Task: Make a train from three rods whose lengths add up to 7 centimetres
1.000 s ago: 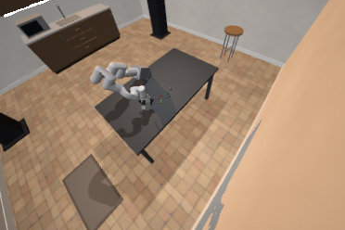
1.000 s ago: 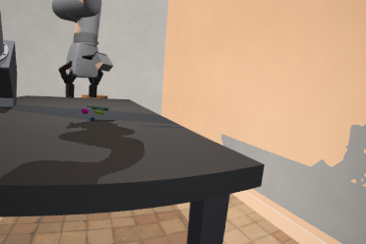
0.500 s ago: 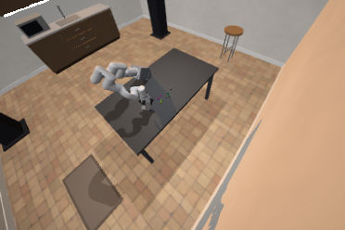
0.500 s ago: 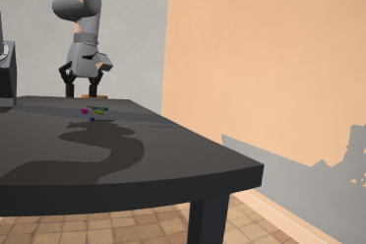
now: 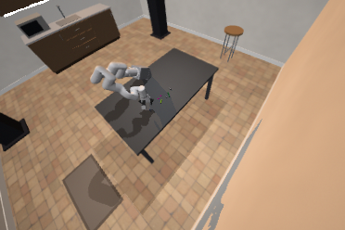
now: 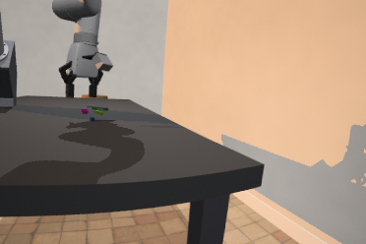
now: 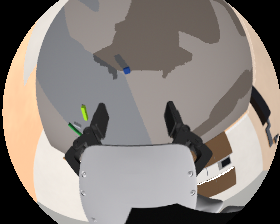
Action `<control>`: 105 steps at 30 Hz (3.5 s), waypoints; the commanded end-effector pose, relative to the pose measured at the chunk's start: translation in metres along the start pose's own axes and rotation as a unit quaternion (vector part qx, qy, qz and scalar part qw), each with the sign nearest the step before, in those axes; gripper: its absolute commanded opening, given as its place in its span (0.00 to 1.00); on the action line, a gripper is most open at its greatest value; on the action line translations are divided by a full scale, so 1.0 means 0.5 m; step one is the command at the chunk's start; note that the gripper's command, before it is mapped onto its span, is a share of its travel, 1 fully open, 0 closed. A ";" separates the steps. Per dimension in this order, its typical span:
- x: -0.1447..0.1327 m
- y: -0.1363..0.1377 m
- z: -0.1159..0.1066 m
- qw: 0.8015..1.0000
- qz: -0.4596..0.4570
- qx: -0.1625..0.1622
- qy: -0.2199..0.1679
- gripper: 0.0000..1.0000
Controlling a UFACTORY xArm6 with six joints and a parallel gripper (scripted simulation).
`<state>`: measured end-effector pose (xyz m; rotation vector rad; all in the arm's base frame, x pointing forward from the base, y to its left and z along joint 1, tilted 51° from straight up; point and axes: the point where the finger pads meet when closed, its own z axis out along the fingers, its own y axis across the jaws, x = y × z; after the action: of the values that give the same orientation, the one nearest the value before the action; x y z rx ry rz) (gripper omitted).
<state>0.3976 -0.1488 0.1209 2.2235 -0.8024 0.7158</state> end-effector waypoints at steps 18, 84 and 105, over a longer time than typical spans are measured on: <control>0.001 -0.001 -0.001 1.000 0.000 0.001 0.001 1.00; -0.166 -0.298 -0.001 0.671 0.741 -0.002 -0.009 1.00; -0.266 -0.386 -0.002 0.418 0.909 0.000 -0.002 1.00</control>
<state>0.4444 0.0033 -0.0340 0.4280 -2.9758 1.3657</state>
